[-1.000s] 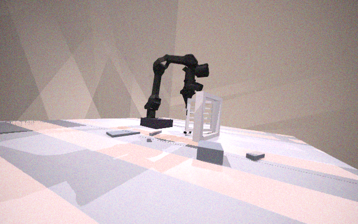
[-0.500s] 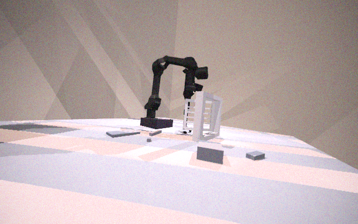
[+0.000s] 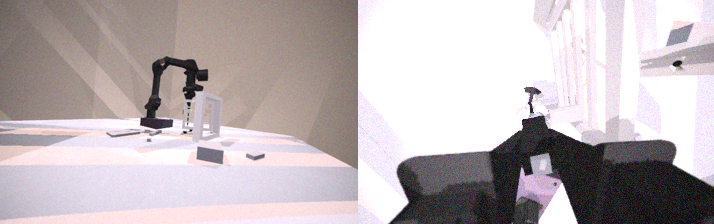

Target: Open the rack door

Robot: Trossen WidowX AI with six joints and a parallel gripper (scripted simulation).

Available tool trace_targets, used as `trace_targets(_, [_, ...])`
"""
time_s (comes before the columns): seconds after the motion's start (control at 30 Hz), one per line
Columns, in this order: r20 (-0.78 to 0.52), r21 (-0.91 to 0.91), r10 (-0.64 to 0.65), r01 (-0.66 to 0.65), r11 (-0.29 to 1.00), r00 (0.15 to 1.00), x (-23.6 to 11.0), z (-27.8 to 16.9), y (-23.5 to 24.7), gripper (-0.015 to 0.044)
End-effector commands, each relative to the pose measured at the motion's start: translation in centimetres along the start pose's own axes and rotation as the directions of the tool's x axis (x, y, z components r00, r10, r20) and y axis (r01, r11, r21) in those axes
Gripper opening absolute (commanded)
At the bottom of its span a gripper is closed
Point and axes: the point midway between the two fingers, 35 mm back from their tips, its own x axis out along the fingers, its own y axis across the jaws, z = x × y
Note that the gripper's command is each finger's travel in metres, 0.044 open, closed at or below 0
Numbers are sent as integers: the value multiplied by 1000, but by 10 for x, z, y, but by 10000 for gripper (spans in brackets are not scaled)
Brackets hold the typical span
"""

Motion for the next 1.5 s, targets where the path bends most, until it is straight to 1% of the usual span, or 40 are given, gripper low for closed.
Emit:
trace_targets(0.0, [6, 63, 3, -3, 998, 1000, 0, 2, 6, 14])
trace_targets(0.37, [7, 209, 5, -6, 978, 1000, 0, 10, 27, 14])
trace_targets(0.77, [8, 370, 7, -9, 929, 1000, 0, 22, 49, 14])
trace_targets(1.47, [10, 635, 10, -14, 772, 1000, -1, 53, 85, 14])
